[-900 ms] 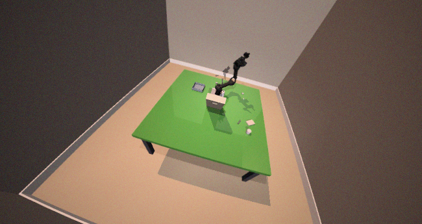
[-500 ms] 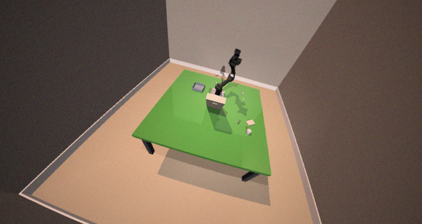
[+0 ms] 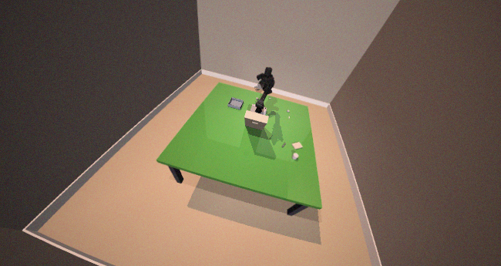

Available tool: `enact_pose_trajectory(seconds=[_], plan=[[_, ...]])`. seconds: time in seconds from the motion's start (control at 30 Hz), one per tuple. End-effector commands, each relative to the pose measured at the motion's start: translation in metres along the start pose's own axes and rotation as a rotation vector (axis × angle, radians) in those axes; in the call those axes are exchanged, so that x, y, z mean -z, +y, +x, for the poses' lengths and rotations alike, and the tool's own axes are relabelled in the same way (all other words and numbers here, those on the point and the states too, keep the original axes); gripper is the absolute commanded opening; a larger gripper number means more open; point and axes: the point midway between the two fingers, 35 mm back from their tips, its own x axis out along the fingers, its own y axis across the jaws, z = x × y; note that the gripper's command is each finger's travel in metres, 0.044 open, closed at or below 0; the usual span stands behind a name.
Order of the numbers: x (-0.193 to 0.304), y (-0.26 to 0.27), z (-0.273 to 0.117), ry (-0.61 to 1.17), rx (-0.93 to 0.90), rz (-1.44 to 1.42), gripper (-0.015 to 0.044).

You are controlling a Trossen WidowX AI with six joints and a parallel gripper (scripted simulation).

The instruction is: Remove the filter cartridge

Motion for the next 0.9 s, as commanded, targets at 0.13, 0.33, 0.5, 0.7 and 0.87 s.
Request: enact_pose_trajectory(seconds=[0.13,0.33,0.5,0.7,0.87], plan=[[0.070,0.087,0.051,0.334,-0.316,0.215,0.0097],[0.089,0.118,0.057,0.458,-0.410,0.250,0.0097],[0.090,0.119,0.058,0.458,-0.409,0.250,0.0097],[0.093,0.122,0.067,0.457,-0.409,0.251,0.0097],[0.096,0.125,0.074,0.457,-0.408,0.251,0.0097]])
